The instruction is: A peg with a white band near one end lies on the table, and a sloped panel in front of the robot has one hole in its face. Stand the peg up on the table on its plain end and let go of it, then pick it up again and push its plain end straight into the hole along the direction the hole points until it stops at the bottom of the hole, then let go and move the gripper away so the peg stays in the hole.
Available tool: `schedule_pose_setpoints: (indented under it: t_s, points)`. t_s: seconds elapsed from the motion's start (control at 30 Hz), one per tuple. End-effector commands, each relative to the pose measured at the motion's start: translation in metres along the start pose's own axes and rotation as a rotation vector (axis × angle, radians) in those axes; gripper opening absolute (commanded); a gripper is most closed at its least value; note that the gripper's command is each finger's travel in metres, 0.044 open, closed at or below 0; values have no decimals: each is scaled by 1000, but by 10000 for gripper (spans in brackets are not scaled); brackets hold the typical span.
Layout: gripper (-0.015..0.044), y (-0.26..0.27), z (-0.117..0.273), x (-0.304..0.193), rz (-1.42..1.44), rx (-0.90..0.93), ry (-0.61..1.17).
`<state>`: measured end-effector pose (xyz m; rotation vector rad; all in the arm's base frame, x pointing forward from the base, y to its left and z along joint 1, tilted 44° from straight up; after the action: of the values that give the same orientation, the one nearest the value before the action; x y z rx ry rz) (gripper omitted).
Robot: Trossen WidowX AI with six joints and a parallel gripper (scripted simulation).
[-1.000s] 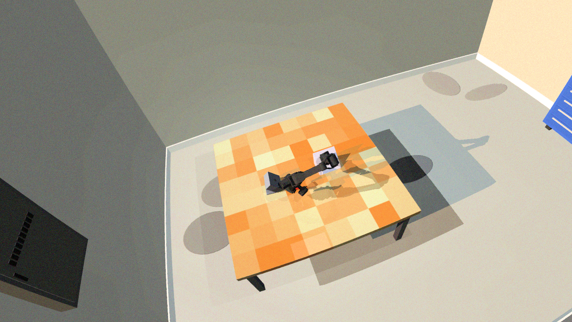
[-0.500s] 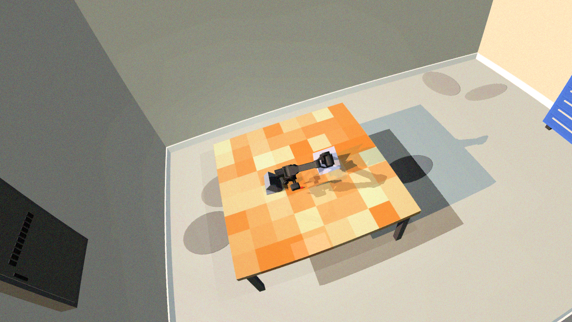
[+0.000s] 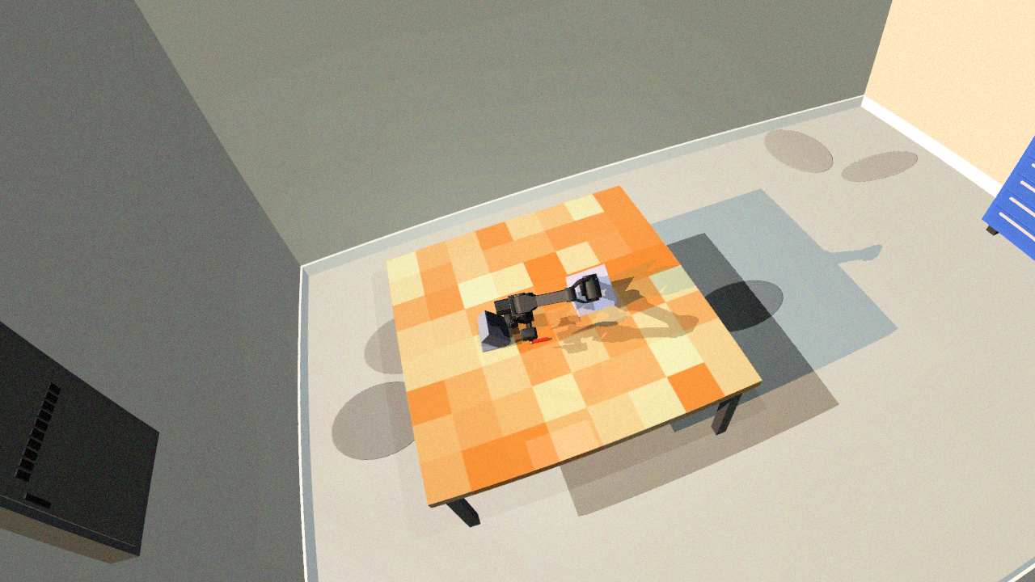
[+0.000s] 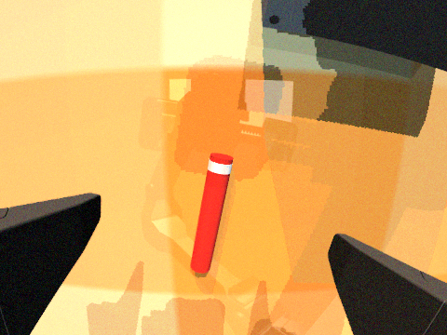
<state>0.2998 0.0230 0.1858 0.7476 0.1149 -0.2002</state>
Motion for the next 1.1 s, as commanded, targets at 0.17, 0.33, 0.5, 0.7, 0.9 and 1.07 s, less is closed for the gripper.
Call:
schedule_pose_setpoints:
  t_s: [0.17, 0.33, 0.5, 0.7, 0.9, 1.07]
  points:
    - [440, 0, -14, 1, -7, 4, 3]
    - [440, 0, -23, 2, -7, 3, 3]
    - [440, 0, -31, 2, -6, 3, 3]
    - [440, 0, -40, 2, -6, 4, 3]
    - [440, 0, -50, 1, -6, 5, 3]
    - [440, 0, -58, 1, -6, 6, 4]
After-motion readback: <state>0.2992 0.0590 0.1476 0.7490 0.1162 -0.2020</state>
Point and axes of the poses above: the point midway between the two fingers, 35 mm back from their tips, its own z axis back along the fingers, its own y axis across the jaws, x = y × z, the point moved 10 cm from there along z, back along the fingers, and after that the axes turned 6 degrees about -z, right-handed, at the moved point
